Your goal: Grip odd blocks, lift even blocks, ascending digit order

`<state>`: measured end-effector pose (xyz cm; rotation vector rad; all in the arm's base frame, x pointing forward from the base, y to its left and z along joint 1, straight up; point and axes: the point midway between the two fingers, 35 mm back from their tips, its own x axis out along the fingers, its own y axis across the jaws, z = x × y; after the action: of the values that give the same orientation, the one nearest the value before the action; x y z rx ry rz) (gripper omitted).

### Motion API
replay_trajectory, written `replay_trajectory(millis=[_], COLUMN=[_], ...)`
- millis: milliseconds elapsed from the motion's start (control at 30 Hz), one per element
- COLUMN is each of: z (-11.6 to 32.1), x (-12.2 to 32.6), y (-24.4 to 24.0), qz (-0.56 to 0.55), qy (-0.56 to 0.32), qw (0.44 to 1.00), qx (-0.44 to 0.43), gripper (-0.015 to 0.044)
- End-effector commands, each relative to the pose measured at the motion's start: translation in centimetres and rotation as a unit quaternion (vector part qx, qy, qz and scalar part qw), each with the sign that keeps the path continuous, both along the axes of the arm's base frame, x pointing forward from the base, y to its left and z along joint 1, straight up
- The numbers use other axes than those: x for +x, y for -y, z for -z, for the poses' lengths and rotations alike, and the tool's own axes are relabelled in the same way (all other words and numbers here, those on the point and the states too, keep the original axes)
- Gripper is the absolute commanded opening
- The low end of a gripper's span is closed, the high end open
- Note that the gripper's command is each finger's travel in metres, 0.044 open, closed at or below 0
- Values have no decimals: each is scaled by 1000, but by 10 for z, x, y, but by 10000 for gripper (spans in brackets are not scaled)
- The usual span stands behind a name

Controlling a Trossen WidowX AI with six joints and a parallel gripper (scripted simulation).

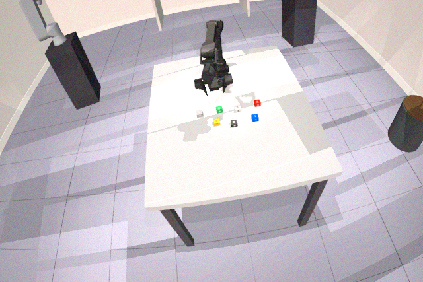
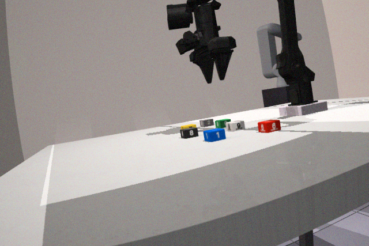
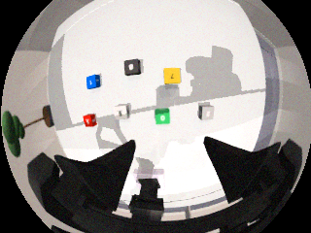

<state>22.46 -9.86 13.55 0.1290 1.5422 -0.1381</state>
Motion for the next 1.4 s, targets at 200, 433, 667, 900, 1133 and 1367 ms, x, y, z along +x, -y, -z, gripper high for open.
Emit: replay_trajectory(millis=[200, 433, 667, 900, 1133, 1367], z=[76, 82, 93, 104, 113, 113], x=[-3, -2, -2, -2, -2, -2], y=[-1, -1, -1, -1, -1, -1], qz=[-3, -3, -3, -3, -3, -3], qy=[-1, -1, -1, -1, -1, -1], qw=[1000, 1000, 1000, 1000, 1000, 1000], qx=[0, 0, 0, 0, 0, 0], gripper=[400, 400, 400, 400, 400, 216])
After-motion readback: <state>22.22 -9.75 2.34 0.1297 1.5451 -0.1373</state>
